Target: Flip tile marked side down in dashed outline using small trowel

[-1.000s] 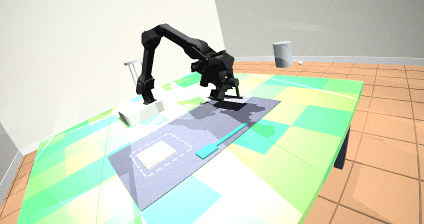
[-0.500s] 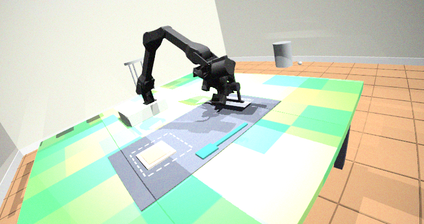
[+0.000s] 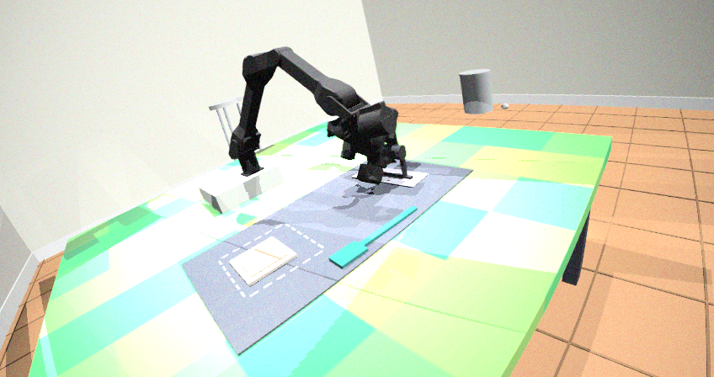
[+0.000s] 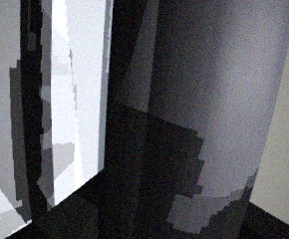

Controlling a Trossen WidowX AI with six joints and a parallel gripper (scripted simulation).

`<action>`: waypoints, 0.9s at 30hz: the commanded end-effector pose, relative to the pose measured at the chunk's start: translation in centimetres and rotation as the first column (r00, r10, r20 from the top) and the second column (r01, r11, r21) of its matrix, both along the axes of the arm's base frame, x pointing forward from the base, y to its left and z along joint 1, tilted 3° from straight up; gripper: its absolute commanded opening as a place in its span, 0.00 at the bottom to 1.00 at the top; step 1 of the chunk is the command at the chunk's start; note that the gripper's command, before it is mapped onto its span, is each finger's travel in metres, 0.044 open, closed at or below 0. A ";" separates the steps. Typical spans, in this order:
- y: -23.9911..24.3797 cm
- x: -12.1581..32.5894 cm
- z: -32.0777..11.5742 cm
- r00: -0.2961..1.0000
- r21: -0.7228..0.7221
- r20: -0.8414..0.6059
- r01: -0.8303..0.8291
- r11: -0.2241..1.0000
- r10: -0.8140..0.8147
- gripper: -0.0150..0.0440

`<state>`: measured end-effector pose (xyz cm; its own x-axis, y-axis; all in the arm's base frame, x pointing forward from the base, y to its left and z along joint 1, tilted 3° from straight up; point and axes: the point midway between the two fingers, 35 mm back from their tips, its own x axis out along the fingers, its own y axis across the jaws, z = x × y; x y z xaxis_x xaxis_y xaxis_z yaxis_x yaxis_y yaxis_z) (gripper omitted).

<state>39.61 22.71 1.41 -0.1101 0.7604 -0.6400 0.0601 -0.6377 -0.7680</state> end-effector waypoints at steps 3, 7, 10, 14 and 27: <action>0.1 0.0 0.0 1.000 0.006 0.001 -0.003 1.000 0.003 0.65; 0.1 0.0 0.0 1.000 0.006 0.001 -0.003 1.000 0.003 0.76; 0.1 0.0 0.0 1.000 0.006 0.001 -0.003 1.000 0.003 0.76; 0.1 0.0 0.0 1.000 0.006 0.001 -0.003 1.000 0.003 0.76; -4.6 0.6 4.0 1.000 0.000 0.000 -0.001 1.000 0.001 0.76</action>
